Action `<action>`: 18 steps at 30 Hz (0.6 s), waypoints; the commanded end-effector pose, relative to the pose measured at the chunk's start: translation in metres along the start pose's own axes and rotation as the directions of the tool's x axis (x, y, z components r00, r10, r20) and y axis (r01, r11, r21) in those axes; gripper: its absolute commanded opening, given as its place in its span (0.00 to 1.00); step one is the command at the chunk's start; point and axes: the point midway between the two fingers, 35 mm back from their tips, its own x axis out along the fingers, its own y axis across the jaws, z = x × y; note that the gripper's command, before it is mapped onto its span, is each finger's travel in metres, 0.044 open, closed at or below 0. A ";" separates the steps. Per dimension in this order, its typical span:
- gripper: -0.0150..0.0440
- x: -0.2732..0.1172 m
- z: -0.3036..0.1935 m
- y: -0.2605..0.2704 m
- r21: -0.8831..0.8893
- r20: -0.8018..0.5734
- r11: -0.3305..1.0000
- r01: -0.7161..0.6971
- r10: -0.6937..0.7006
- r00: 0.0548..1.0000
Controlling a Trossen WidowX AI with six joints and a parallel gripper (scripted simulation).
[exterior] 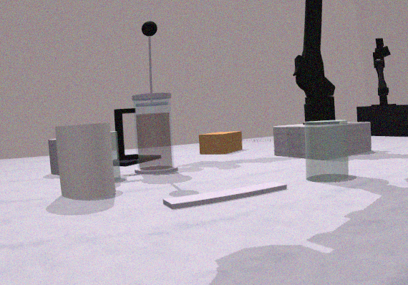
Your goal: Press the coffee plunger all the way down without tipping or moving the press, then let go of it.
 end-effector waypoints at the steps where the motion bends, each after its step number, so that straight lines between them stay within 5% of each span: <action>1: 0.98 -0.001 -0.001 0.002 0.011 -0.006 1.000 -0.005 0.005 1.000; 10: 1.00 -0.041 -0.021 0.088 0.439 -0.245 0.888 -0.140 0.268 0.932; 18: 1.00 -0.133 -0.038 0.177 0.732 -0.453 0.678 -0.070 0.561 0.693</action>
